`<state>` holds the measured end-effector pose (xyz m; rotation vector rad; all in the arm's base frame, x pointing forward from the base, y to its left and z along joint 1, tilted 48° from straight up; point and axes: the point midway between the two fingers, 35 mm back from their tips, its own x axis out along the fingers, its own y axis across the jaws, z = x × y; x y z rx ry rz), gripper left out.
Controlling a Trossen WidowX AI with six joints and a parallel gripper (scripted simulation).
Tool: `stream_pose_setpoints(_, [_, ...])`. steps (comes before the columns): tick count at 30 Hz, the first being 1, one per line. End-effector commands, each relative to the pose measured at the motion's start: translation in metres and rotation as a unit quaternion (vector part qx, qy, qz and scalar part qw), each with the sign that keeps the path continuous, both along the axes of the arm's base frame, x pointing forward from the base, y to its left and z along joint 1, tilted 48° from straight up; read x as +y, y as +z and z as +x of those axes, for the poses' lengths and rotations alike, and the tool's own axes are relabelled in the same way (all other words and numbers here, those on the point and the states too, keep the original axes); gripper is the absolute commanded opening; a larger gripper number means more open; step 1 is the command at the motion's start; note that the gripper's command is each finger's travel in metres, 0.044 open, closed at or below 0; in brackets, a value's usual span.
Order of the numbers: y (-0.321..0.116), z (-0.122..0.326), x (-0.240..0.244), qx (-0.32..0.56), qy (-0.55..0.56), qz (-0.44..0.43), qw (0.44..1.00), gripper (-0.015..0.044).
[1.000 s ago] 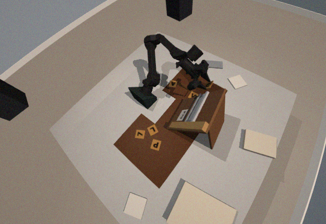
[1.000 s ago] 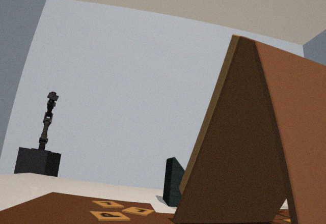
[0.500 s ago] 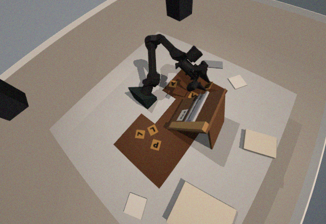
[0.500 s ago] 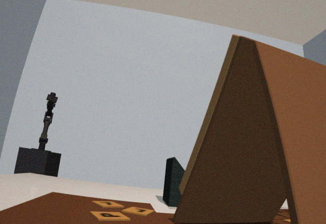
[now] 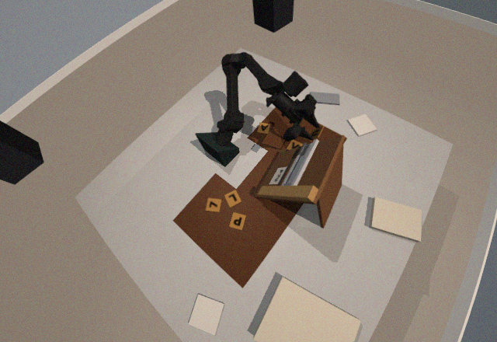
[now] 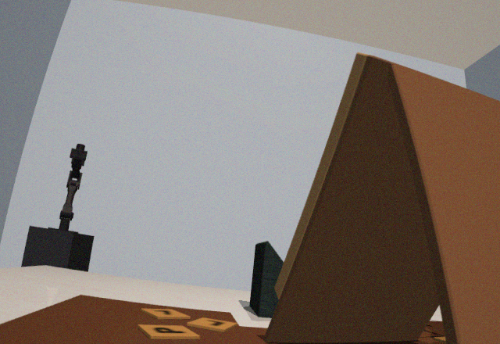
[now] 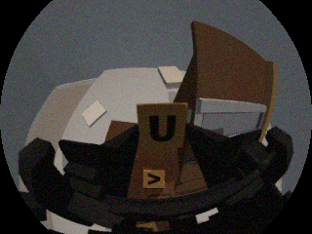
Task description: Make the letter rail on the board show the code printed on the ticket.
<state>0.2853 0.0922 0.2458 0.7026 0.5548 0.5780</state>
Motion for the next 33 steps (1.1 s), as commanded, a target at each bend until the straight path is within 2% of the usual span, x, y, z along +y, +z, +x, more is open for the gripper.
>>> stream_pose_setpoints(1, [-0.004, 0.0, -0.002, 0.002, 0.001, -0.001, 1.0, 0.0])
stream_pose_setpoints(33, [-0.016, 0.005, -0.012, 0.002, 0.001, -0.001, 1.0, 0.0])
